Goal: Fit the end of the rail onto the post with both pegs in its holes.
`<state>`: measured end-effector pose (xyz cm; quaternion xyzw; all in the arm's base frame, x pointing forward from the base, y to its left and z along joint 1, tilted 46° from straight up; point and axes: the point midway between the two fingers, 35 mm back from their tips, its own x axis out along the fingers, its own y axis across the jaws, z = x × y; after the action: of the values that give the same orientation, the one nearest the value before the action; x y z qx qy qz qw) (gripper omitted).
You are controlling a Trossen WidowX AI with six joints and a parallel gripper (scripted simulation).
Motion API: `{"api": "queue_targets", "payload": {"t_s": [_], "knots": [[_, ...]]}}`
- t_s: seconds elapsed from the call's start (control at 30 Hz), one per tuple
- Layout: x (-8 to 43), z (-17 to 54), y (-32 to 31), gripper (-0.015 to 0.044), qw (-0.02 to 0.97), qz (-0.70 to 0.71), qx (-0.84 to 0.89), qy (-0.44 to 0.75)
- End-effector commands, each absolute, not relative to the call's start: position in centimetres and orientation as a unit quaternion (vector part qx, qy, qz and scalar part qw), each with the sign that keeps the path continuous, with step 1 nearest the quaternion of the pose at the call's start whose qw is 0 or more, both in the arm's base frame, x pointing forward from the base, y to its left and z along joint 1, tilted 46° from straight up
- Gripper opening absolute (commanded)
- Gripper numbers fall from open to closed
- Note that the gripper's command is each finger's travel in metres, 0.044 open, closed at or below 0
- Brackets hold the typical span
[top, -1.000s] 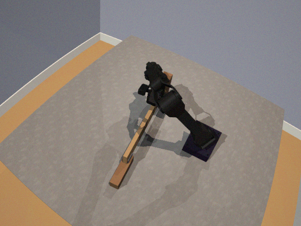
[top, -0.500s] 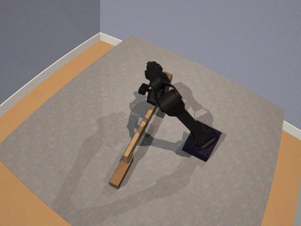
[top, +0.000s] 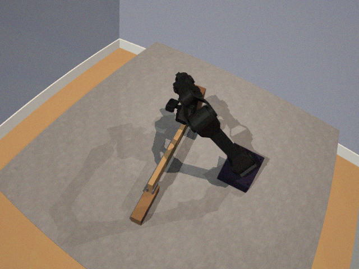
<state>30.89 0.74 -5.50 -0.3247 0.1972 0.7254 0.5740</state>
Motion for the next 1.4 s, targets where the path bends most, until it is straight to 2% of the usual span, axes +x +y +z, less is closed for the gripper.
{"api": "queue_targets", "payload": {"t_s": [0.0,0.1,0.67,0.8,0.97,1.37], "knots": [[31.2,-5.5,0.3,0.0000,0.577,0.722,-0.328,0.196],[31.3,-5.6,0.3,0.0000,0.577,0.722,-0.328,0.196],[30.9,-5.6,0.7,0.0440,0.574,0.725,-0.325,0.197],[30.9,-5.4,0.7,0.0440,0.574,0.725,-0.325,0.197],[30.5,-1.4,0.6,0.0440,0.577,0.722,-0.328,0.196],[30.5,-1.4,0.6,0.0440,0.577,0.722,-0.328,0.196]]}}
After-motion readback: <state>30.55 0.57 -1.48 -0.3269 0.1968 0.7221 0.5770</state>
